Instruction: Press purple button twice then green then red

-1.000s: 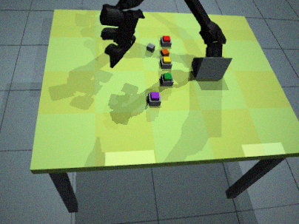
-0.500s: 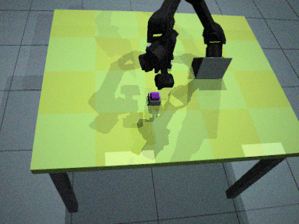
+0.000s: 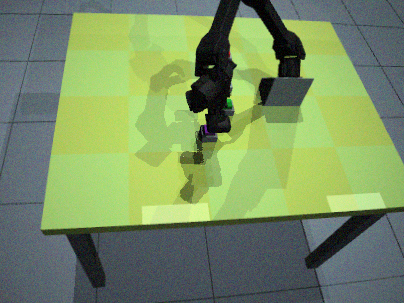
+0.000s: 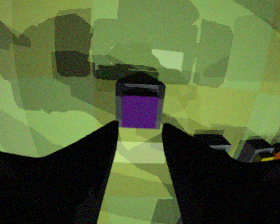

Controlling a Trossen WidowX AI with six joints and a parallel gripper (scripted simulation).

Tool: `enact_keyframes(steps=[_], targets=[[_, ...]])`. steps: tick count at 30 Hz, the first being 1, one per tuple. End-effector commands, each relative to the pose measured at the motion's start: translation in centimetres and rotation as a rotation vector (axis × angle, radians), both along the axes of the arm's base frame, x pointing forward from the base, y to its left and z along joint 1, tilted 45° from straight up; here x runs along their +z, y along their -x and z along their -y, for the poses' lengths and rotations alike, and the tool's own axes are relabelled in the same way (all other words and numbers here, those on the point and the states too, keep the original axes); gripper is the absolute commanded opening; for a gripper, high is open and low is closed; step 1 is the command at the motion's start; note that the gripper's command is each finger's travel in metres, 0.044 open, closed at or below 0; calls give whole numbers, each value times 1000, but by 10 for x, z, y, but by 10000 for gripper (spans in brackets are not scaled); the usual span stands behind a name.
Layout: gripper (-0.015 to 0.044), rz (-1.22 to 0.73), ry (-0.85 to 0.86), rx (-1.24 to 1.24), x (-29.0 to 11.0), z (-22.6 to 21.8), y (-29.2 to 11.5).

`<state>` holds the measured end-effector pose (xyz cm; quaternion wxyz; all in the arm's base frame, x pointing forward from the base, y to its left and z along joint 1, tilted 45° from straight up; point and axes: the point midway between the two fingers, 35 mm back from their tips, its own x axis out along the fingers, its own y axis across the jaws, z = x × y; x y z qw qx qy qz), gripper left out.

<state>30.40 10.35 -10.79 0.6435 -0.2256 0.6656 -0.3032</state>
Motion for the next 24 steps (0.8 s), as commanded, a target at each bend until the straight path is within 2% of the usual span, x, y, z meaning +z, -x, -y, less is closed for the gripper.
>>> enact_keyframes(steps=[1, 24], targets=[[20, -2, 4, 12, -2, 1, 1], [20, -2, 5, 12, -17, 16, 1]])
